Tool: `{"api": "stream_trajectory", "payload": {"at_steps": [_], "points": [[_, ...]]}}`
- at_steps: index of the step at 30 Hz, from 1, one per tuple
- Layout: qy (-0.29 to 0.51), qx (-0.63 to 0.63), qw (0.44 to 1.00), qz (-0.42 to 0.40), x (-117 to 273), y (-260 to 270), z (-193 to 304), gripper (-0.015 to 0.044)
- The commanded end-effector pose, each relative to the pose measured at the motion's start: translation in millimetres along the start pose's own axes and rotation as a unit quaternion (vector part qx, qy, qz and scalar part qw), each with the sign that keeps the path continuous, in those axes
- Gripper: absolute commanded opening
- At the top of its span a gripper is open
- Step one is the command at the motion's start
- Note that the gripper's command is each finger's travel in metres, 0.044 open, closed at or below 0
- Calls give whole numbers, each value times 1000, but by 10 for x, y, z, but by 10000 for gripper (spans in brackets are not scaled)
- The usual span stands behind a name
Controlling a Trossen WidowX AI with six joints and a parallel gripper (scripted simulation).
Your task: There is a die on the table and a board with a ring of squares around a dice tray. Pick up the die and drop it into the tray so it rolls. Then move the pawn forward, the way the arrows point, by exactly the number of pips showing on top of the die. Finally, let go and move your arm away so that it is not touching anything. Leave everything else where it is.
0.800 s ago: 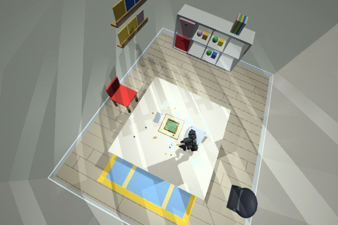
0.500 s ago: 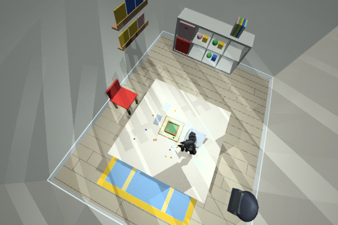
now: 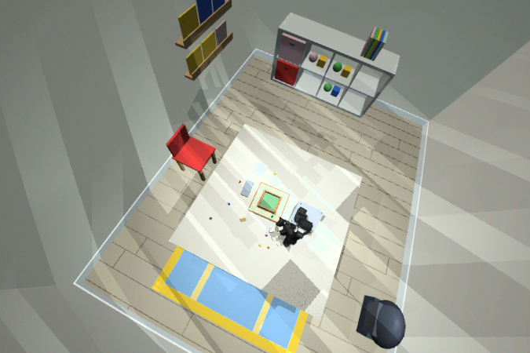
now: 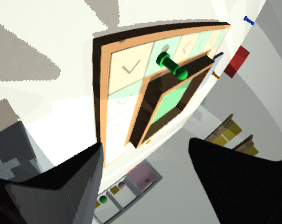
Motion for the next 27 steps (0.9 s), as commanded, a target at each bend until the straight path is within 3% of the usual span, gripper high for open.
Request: {"api": "stream_trajectory", "payload": {"at_steps": [1, 10, 17, 20, 27], "points": [[12, -94, 991, -90, -64, -141, -73, 275], [-30, -295, 916, -269, -192, -596, -147, 275], [-114, -390, 841, -357, -193, -956, -146, 275], [-186, -430, 780, -415, -126, -1188, -194, 275], [-203, -436, 766, -427, -102, -1244, -202, 275]]}}
Point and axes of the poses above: the point midway between the two fingers, 35 mm back from their tips, its own x axis back along the fingers, its own y axis across the jaws, z = x × y, the point moved 8 cm from there along x, back along the fingers, and after that the axes turned 12 degrees about x, right-handed, at the moved point
